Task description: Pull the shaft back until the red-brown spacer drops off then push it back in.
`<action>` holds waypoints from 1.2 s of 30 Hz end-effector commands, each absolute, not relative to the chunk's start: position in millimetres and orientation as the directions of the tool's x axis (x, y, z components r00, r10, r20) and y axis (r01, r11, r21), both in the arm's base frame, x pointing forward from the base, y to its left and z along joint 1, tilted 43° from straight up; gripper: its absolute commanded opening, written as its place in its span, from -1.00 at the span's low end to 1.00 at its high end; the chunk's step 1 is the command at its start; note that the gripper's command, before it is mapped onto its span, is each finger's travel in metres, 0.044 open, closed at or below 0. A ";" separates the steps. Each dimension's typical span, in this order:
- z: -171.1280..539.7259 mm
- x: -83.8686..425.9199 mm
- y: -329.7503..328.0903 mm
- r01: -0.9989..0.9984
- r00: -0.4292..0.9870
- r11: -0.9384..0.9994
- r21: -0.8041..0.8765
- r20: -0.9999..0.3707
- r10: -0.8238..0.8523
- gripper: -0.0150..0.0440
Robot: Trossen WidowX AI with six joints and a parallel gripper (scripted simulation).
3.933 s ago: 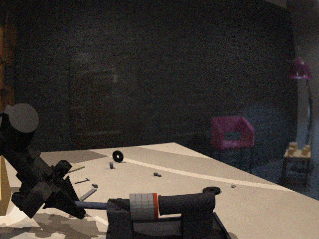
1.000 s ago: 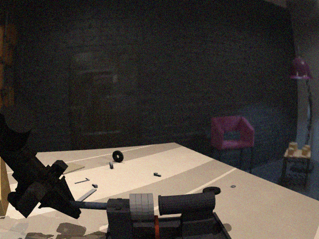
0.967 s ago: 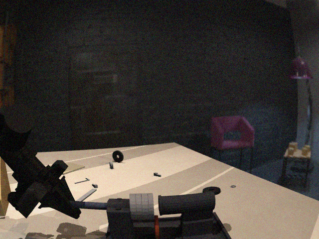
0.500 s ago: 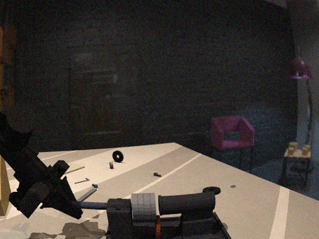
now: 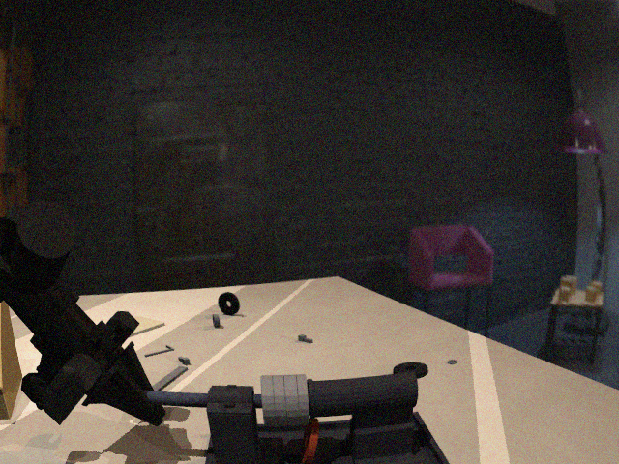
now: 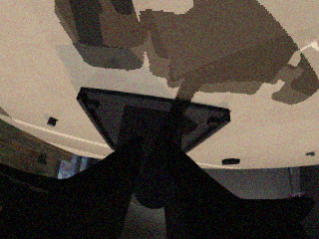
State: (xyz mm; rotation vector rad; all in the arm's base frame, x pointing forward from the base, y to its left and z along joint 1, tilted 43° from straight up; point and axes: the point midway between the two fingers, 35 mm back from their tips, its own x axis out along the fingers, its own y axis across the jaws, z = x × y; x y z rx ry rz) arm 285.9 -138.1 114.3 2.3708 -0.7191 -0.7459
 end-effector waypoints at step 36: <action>119.8 300.2 -140.9 -0.321 0.707 -0.707 0.631 -0.338 -0.622 -0.49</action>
